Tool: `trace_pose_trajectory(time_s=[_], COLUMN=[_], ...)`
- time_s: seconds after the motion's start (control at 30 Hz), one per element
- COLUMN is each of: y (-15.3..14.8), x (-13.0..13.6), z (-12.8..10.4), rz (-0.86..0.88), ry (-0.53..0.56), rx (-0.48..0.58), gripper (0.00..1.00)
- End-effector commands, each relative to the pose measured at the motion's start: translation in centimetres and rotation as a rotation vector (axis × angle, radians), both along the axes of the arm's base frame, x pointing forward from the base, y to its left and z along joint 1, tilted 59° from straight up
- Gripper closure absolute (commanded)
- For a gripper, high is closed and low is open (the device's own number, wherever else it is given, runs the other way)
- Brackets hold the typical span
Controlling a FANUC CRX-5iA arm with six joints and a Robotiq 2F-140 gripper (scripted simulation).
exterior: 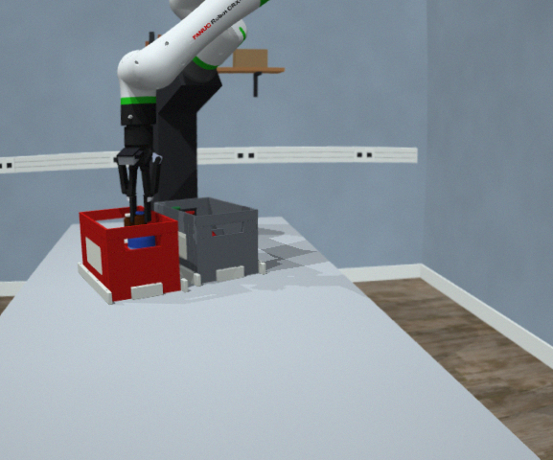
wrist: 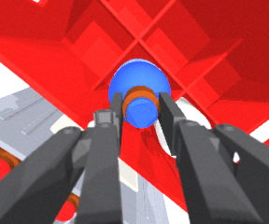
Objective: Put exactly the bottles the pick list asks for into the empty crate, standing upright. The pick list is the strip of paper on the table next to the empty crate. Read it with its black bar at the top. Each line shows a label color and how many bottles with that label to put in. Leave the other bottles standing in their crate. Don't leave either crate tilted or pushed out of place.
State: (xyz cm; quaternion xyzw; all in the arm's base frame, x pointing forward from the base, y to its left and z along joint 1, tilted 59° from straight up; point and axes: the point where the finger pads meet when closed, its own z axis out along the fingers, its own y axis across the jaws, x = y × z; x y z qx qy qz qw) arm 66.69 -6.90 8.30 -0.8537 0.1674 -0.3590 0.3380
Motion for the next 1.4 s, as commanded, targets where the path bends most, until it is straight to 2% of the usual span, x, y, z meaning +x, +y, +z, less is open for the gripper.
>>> trace_pose_trajectory(time_s=[0.0, 1.37], y=[-0.4, -3.2], x=[-0.5, -5.0], z=[0.4, 3.6], rz=[-0.001, -0.001], ry=[-0.001, -0.001], rx=[-0.001, -0.001], gripper=[0.9, 0.9])
